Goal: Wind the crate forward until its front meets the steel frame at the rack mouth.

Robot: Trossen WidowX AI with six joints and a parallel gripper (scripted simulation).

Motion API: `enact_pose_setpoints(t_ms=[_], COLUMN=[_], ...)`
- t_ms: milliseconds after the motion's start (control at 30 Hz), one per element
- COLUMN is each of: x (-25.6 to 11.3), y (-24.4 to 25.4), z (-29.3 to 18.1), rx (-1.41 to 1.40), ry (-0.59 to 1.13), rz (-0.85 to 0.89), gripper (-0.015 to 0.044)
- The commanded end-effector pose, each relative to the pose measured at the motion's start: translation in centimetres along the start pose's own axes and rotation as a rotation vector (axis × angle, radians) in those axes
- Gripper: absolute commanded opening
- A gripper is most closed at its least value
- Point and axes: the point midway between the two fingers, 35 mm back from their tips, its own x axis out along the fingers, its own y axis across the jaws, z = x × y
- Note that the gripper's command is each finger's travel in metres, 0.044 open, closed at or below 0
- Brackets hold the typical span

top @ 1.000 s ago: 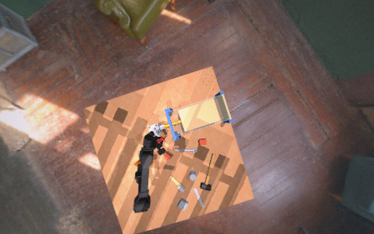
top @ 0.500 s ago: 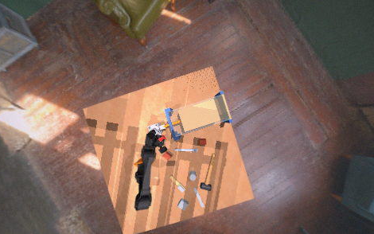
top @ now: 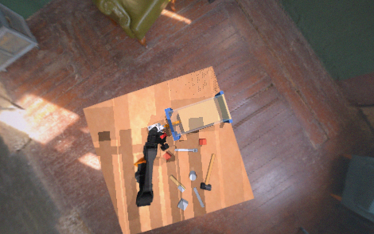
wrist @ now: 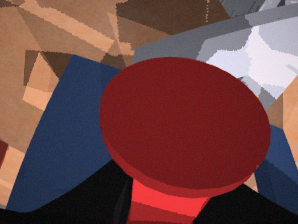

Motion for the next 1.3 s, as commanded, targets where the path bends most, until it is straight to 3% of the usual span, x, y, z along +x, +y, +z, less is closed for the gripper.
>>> enact_pose_setpoints(t_ms=[0,1267], x=[0.6,1.7], y=[-0.9,-4.7], z=[-0.6,-3.2], rx=[0.006,0.009], ry=[-0.003,0.0], rz=[-0.009,-0.011], gripper=[0.0,0.0])
